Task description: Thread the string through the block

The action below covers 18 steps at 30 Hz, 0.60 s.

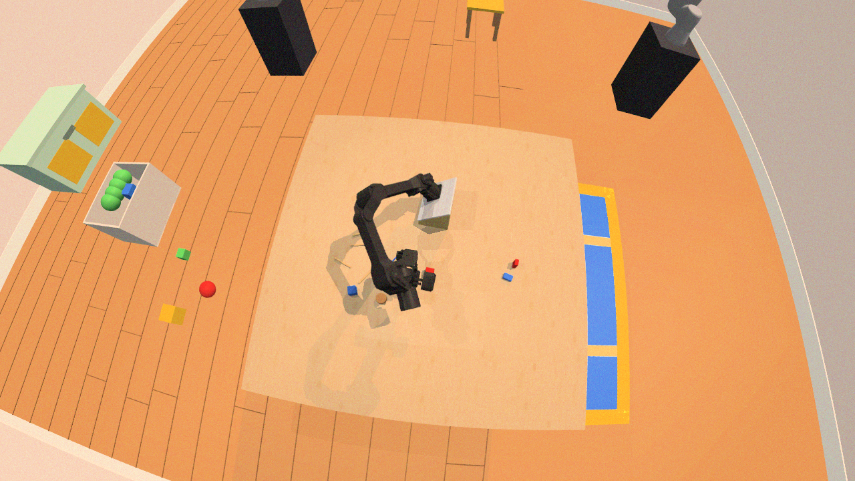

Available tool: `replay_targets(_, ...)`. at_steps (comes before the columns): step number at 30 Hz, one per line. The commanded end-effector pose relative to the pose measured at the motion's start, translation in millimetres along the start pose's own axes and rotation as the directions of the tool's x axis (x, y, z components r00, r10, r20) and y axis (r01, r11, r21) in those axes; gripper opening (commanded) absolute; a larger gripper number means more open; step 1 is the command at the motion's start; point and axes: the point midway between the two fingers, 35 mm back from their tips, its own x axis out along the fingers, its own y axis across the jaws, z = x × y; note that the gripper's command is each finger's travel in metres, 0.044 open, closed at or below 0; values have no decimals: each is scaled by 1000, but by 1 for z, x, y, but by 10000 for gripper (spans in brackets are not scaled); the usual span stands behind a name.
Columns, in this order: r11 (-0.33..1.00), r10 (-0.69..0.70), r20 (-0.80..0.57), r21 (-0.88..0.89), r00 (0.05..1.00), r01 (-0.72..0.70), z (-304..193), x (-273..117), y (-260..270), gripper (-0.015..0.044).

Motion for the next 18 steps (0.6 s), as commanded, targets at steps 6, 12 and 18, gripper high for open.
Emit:
replay_targets(6, 1000, 2, -18, -4, 1000, -2, -11, -2, -2, 0)
replay_targets(12, 1000, 1, -30, -5, 1000, -1, -18, -4, -3, 0)
replay_targets(18, 1000, 0, -43, -6, 999, 0, -26, -6, -4, 0)
